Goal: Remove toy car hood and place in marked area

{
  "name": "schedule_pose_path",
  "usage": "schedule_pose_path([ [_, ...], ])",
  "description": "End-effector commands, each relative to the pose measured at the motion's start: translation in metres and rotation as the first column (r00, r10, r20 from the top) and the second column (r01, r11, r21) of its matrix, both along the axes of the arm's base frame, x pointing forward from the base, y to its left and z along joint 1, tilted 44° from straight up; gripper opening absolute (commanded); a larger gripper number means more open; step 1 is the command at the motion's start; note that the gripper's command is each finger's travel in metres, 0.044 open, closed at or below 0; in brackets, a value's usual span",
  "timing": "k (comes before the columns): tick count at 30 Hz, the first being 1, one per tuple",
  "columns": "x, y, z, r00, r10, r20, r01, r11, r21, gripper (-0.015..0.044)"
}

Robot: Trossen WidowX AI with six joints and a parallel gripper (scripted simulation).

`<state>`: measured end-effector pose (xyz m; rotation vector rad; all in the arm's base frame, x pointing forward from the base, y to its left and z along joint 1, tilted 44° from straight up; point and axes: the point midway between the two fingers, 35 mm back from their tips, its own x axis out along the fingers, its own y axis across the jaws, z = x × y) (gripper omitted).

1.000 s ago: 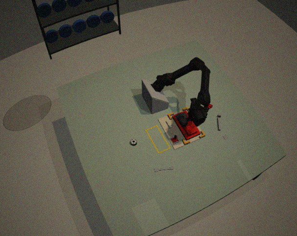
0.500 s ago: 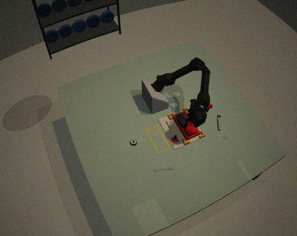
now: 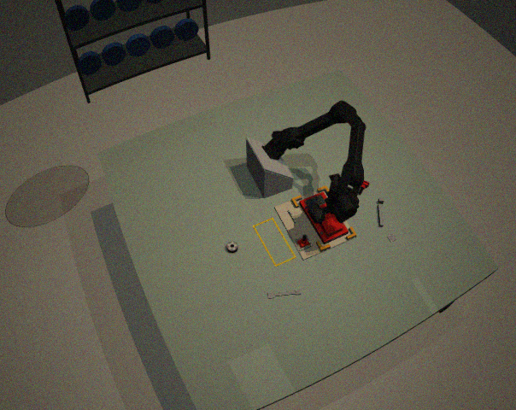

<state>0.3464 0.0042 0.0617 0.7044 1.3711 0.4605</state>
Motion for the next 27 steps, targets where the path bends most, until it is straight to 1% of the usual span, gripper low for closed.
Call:
schedule_pose_path([
  [1,-0.0011,0.0047,-0.0033,1.0,0.002,-0.007,-0.002,1.0,0.006,0.044],
  [27,0.0003,0.0137,-0.0126,1.0,0.002,-0.007,-0.002,1.0,0.007,0.044],
])
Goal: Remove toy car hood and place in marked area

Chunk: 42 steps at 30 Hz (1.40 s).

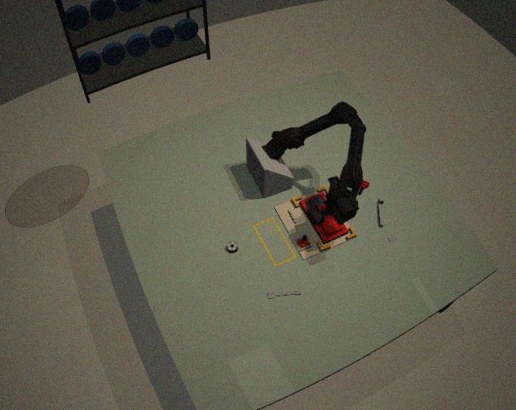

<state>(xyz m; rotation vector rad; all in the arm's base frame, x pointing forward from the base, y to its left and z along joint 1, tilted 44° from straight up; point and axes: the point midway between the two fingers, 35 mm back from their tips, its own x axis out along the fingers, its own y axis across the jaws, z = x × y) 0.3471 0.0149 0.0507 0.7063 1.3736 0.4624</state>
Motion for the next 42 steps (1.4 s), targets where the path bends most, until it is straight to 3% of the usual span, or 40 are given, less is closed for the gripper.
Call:
schedule_pose_path([
  [1,0.0,0.003,-0.002,1.0,0.001,-0.005,-0.001,1.0,0.005,0.044],
  [34,0.002,0.014,-0.013,1.0,0.001,-0.004,-0.001,1.0,0.005,0.044],
  [37,0.003,0.011,-0.012,1.0,0.0,0.001,0.0,1.0,0.001,0.0361],
  [42,0.003,0.011,-0.012,1.0,0.0,0.001,0.0,1.0,0.001,0.0328],
])
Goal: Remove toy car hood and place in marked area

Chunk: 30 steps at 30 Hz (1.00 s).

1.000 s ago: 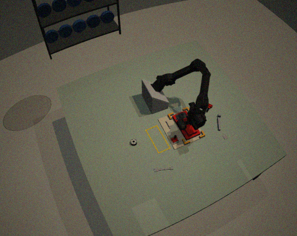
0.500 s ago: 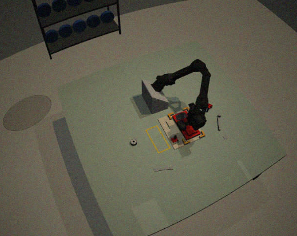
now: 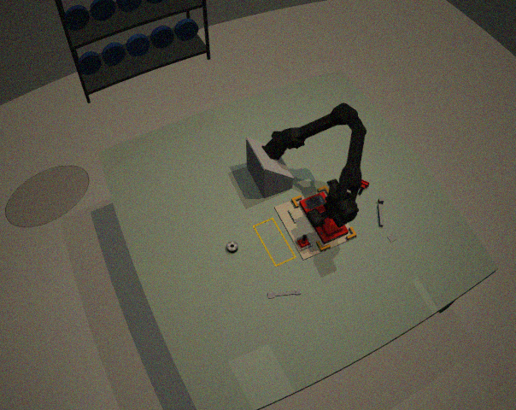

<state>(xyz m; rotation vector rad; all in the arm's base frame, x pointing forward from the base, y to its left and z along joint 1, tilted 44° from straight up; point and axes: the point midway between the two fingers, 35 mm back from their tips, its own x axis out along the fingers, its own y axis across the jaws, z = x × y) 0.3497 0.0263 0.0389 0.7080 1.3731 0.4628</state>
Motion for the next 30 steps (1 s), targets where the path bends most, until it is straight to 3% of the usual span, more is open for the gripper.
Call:
schedule_pose_path([
  [1,0.0,0.0,0.0,1.0,0.0,0.001,0.0,1.0,-0.001,0.0321],
  [5,0.0,0.0,0.0,1.0,0.0,0.001,0.0,1.0,-0.001,0.0295],
  [16,-0.001,-0.004,0.004,1.0,0.0,0.0,0.0,1.0,-0.001,0.0006],
  [30,-0.002,-0.01,0.01,1.0,0.0,0.0,0.0,1.0,-0.001,0.0],
])
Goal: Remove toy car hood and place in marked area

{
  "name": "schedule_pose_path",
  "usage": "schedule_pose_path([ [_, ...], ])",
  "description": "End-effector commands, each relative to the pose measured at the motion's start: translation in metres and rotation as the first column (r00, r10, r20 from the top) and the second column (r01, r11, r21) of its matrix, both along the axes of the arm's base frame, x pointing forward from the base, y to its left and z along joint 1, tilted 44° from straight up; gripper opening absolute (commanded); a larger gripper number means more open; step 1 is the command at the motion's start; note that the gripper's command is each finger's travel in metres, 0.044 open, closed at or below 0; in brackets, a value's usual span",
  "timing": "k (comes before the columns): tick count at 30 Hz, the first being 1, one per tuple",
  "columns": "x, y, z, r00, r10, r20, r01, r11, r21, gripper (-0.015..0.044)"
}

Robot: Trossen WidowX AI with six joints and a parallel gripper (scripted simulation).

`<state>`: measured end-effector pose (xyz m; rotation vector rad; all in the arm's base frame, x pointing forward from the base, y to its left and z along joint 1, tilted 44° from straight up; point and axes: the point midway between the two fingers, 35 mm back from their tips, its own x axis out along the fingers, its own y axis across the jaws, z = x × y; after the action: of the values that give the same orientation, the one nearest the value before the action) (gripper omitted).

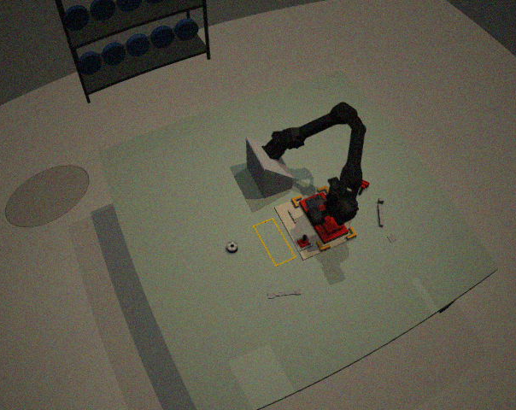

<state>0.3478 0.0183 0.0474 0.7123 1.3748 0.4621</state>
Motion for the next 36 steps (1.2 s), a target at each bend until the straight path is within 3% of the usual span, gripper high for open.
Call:
schedule_pose_path([
  [1,0.0,-0.003,0.002,1.0,0.002,0.003,-0.002,1.0,-0.003,0.0],
  [20,-0.002,-0.012,0.012,1.0,0.002,0.003,-0.002,1.0,-0.003,0.0],
  [31,-0.009,-0.041,0.043,1.0,0.002,0.002,-0.002,1.0,-0.004,0.0],
  [36,-0.007,-0.047,0.028,1.0,-0.005,-0.001,0.004,1.0,-0.007,0.0],
])
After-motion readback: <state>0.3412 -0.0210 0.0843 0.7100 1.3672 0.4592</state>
